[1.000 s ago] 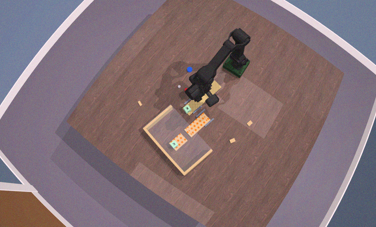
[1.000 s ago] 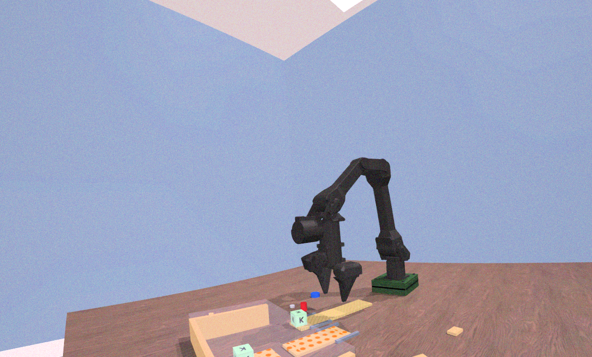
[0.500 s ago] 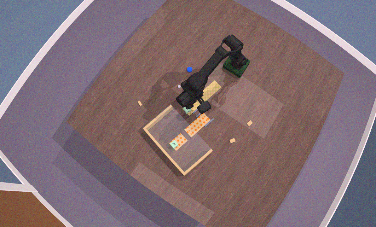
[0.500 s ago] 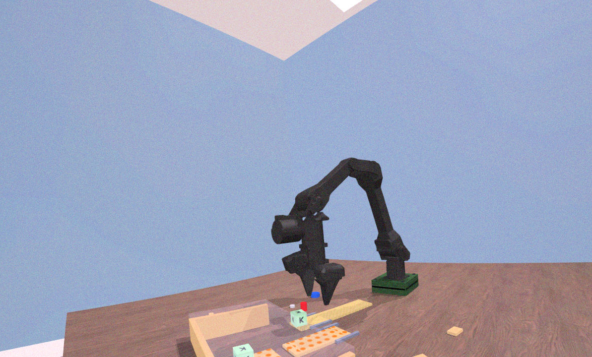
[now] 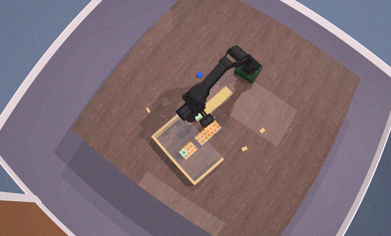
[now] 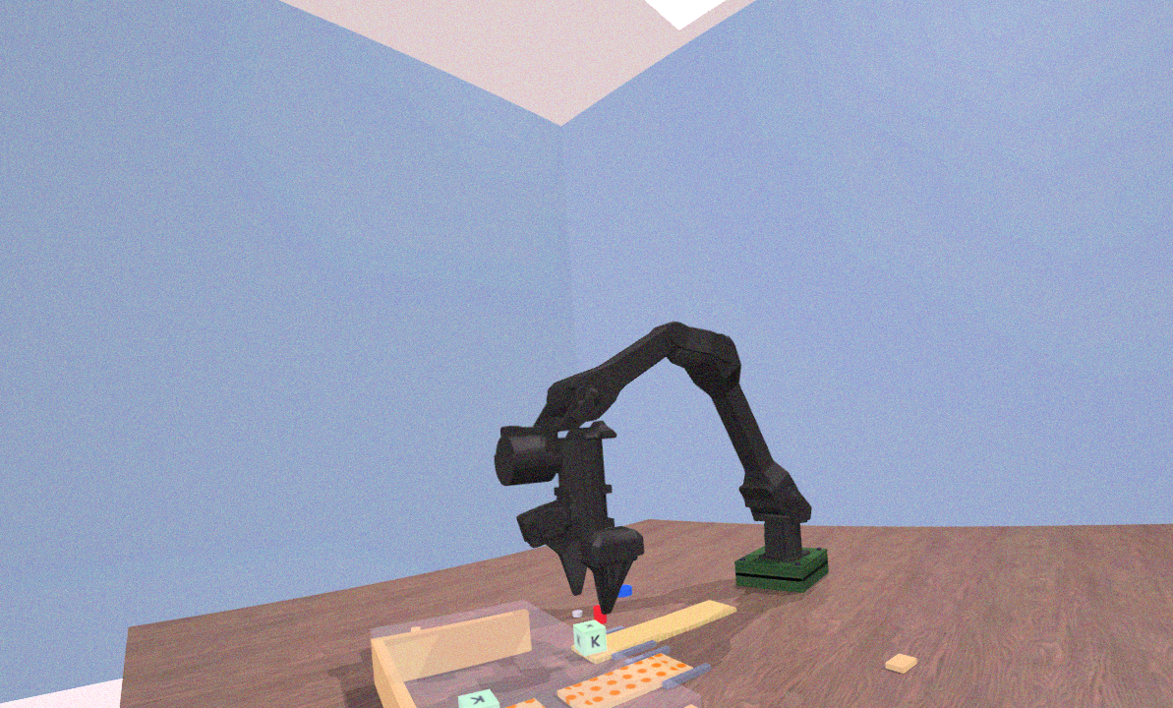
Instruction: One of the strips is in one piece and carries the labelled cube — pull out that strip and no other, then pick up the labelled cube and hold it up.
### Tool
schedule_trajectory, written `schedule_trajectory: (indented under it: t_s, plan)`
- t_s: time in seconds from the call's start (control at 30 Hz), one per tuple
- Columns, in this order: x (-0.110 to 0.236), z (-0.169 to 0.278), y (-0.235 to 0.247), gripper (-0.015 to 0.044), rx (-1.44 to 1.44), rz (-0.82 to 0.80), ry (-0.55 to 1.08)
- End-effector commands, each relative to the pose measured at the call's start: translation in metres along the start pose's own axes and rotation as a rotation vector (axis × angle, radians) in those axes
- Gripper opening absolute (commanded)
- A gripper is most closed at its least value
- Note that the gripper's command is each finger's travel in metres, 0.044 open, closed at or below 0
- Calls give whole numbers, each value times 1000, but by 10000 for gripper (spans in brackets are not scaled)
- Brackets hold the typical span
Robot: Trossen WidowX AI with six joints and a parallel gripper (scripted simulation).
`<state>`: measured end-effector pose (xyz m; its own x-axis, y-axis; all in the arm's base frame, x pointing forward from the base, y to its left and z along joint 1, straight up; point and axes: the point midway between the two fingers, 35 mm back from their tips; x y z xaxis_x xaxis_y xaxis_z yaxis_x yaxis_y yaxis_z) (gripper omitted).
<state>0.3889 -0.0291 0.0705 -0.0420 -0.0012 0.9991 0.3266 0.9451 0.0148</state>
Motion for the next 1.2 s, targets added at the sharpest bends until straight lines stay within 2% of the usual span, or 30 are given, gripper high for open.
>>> schedule_trajectory:
  t_s: [0.0,0.13,0.17,1.17]
  plan:
    - [1,-4,0,361,2,0,-2]
    - [-6,-5,0,256,2,0,-2]
    - [-8,-5,0,250,2,0,-2]
    - [-52,-4,0,250,2,0,-2]
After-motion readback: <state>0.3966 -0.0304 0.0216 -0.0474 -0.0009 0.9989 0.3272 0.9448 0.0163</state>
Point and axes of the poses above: the point midway between the two fingers, 35 mm back from their tips, its own x axis back along the fingers, its own y axis across the jaws, z = x × y, and after that the axes turned 6 degrees about -x, right-handed
